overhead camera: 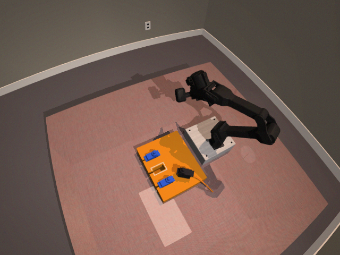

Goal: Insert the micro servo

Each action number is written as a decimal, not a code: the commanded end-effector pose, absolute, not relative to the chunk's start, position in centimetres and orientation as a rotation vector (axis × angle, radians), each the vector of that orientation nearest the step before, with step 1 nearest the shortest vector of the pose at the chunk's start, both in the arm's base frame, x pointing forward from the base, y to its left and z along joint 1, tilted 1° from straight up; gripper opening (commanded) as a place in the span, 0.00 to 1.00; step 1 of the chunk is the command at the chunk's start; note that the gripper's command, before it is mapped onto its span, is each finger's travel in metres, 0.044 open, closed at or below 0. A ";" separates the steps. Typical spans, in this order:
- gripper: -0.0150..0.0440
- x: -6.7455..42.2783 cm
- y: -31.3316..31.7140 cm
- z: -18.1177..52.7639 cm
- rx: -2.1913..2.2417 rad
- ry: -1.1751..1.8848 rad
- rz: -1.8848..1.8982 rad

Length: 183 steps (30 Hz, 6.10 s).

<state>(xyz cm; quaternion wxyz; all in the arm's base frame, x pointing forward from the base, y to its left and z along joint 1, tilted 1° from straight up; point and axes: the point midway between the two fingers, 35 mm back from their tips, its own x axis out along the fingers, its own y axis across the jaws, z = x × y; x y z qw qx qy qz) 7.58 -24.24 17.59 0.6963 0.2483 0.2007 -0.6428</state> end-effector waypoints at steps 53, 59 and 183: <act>1.00 22.1 -11.8 13.6 -0.575 1.205 -0.036; 1.00 22.9 -9.9 13.3 -0.702 1.214 0.124; 0.25 20.5 9.8 9.0 -1.929 0.540 1.874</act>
